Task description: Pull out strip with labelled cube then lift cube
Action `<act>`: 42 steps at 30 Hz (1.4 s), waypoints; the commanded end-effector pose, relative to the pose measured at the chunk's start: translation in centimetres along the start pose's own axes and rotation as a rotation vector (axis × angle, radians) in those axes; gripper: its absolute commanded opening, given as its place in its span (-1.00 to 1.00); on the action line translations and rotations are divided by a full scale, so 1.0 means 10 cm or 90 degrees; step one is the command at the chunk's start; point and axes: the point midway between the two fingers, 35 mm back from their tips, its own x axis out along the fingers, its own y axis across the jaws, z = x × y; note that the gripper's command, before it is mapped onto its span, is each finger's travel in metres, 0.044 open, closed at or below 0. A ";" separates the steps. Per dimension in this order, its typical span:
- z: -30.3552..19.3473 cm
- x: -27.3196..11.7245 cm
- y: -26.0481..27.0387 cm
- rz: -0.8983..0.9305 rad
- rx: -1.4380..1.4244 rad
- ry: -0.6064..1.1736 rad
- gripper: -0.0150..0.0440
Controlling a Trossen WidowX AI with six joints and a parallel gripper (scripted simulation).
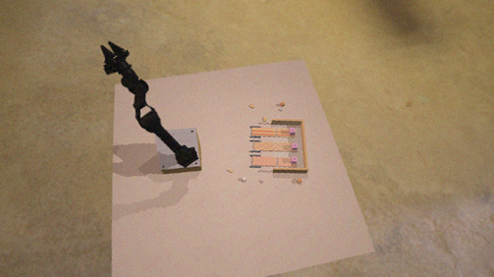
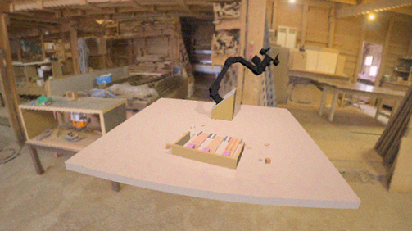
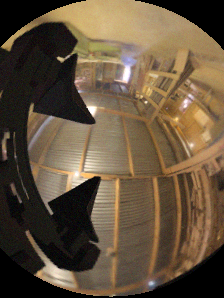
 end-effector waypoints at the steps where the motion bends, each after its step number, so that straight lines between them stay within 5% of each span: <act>1: -0.03 0.00 0.00 0.003 0.002 0.004 0.86; 10: -1.44 -0.25 0.14 0.106 0.108 0.193 0.86; 18: -2.74 -0.93 0.18 0.170 0.217 0.414 0.86; 31: -4.17 -2.74 0.01 0.171 0.372 0.810 0.86; 42: -4.50 -4.61 -0.34 0.068 0.456 1.167 0.86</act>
